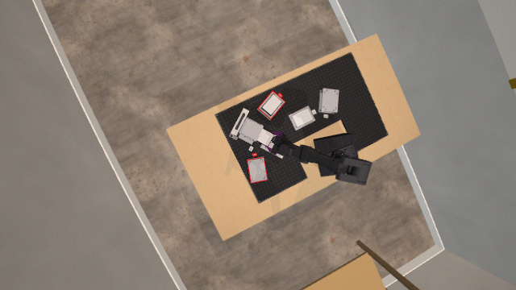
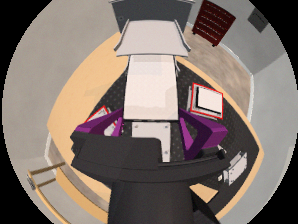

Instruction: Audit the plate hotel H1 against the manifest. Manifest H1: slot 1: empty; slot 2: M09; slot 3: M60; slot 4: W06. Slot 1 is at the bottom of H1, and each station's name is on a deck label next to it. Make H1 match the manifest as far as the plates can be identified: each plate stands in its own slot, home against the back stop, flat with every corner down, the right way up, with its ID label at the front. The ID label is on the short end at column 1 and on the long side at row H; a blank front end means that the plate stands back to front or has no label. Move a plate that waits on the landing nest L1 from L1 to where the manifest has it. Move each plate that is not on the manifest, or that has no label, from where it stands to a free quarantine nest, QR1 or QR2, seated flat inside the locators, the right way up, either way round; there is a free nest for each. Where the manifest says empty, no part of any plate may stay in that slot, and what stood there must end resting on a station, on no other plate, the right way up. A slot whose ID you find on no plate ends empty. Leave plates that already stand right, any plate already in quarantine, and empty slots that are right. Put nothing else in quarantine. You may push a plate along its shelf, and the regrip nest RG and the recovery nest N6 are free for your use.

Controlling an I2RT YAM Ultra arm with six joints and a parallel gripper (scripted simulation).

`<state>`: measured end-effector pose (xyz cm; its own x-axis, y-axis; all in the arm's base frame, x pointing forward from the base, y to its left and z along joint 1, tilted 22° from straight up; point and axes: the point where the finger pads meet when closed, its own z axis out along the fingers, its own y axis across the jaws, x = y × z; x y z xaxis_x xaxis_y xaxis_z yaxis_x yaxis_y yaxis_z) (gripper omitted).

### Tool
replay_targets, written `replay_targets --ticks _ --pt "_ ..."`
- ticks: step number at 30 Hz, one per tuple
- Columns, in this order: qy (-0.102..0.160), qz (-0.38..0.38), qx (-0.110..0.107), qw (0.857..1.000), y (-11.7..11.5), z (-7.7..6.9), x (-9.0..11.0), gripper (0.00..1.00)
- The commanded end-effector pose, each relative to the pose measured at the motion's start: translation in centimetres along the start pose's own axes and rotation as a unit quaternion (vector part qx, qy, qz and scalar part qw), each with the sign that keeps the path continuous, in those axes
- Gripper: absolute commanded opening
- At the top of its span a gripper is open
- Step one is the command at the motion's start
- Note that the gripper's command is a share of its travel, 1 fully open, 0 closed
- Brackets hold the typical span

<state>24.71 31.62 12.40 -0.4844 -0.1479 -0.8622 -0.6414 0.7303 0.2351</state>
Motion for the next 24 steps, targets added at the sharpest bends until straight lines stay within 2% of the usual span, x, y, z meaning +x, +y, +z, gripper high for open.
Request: replay_targets --ticks 1,24 --pt "-0.005 0.001 0.001 1.0 0.0 -0.3 -0.2 0.86" --pt "-0.005 0.001 0.001 1.0 0.0 -2.2 1.8 0.86"
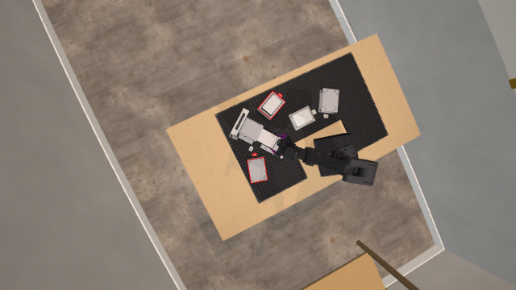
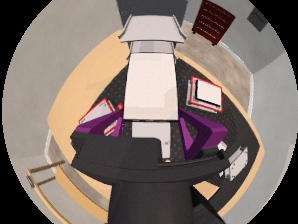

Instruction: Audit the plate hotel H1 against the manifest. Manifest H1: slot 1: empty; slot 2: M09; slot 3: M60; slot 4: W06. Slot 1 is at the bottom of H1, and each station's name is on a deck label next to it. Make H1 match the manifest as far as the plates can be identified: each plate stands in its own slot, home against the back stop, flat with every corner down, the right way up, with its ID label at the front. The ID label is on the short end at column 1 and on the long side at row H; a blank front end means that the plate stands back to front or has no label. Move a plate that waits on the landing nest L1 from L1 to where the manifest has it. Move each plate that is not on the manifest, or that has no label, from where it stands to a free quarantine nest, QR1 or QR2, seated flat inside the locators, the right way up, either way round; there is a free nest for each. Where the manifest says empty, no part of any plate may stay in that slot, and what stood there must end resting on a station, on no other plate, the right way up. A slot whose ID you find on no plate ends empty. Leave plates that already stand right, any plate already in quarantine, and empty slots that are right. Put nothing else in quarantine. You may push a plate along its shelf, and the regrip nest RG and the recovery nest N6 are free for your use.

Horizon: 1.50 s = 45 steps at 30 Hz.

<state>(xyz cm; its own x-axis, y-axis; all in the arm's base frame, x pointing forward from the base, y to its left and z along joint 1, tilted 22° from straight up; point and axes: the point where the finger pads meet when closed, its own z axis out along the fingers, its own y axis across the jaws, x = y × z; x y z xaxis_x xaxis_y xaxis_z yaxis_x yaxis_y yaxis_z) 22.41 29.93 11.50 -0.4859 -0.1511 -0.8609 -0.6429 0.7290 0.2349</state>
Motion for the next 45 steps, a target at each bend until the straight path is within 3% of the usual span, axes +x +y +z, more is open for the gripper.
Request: replay_targets --ticks 1,45 --pt "-0.006 0.001 0.002 1.0 -0.1 -0.3 -0.2 0.86" --pt "-0.006 0.002 0.002 1.0 0.0 -3.8 3.4 0.86"
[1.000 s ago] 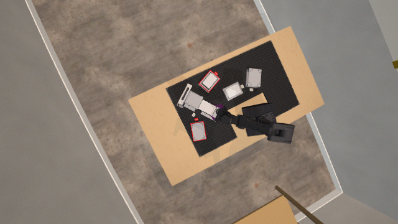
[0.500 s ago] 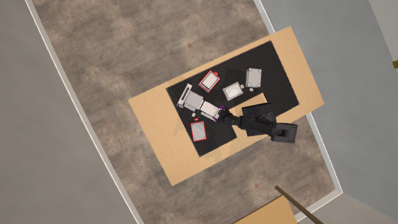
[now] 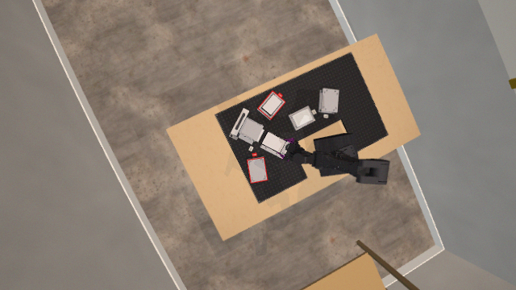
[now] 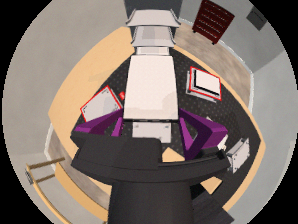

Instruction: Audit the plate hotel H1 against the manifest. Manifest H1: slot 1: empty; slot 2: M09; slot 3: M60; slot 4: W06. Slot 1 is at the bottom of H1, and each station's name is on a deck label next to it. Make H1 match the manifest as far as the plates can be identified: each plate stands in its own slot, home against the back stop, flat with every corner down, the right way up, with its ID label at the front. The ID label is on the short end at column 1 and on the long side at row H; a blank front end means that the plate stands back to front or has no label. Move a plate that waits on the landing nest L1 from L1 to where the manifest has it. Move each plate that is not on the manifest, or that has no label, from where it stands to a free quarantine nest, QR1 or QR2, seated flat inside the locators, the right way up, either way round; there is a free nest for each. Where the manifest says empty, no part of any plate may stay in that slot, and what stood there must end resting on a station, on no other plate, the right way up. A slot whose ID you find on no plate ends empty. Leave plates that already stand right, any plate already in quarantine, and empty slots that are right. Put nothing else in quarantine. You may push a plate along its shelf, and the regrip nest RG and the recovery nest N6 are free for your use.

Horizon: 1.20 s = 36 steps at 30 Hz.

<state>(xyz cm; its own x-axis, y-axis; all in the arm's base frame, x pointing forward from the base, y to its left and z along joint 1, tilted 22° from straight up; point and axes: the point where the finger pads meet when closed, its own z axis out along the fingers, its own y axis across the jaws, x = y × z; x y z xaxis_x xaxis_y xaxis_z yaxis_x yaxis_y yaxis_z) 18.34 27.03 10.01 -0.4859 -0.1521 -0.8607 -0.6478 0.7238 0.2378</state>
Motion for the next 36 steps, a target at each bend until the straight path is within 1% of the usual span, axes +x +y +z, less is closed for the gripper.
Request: replay_targets --ticks 1,16,36 --pt "-0.006 0.002 0.006 1.0 -0.2 -0.3 -0.2 0.86" --pt "-0.006 0.002 0.006 1.0 -0.1 -1.5 1.0 0.86" --pt "-0.006 0.002 0.006 1.0 -0.1 -2.5 0.2 0.86"
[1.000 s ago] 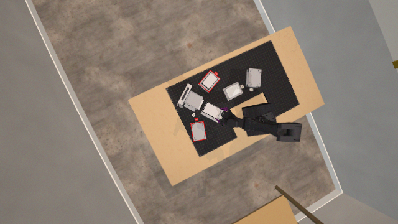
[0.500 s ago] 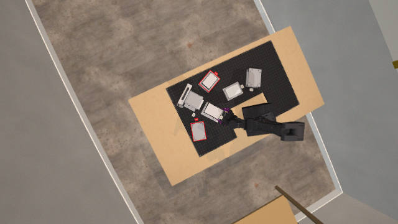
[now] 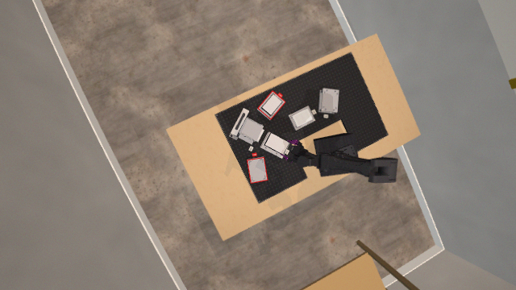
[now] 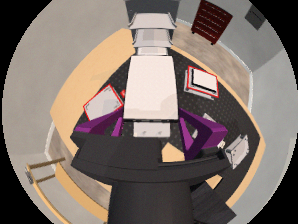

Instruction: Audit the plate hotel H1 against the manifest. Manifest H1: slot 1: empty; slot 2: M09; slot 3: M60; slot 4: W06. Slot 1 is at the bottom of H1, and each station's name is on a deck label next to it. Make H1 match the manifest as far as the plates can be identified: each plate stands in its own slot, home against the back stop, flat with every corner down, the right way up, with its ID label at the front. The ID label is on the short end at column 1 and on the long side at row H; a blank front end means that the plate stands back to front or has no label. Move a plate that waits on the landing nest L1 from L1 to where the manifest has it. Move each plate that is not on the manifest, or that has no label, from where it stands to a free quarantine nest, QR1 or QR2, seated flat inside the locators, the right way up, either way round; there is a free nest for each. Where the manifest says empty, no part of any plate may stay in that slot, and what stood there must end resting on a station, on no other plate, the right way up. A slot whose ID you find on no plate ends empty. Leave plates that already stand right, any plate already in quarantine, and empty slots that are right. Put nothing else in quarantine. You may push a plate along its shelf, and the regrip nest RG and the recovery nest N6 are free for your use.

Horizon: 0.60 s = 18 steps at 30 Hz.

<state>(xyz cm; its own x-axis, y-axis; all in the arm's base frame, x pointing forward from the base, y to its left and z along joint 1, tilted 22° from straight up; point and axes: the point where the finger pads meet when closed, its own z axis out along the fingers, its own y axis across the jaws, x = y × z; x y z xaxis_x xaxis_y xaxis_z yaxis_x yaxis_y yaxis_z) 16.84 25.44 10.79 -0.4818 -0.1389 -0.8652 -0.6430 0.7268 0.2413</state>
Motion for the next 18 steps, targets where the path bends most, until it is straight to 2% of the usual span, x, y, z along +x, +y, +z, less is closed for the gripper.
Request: replay_targets --ticks 1,18 --pt "0.001 -0.001 0.004 1.0 -0.13 -0.22 -0.21 0.86" --pt "0.001 -0.001 0.004 1.0 -0.12 -1.17 -1.09 0.86"
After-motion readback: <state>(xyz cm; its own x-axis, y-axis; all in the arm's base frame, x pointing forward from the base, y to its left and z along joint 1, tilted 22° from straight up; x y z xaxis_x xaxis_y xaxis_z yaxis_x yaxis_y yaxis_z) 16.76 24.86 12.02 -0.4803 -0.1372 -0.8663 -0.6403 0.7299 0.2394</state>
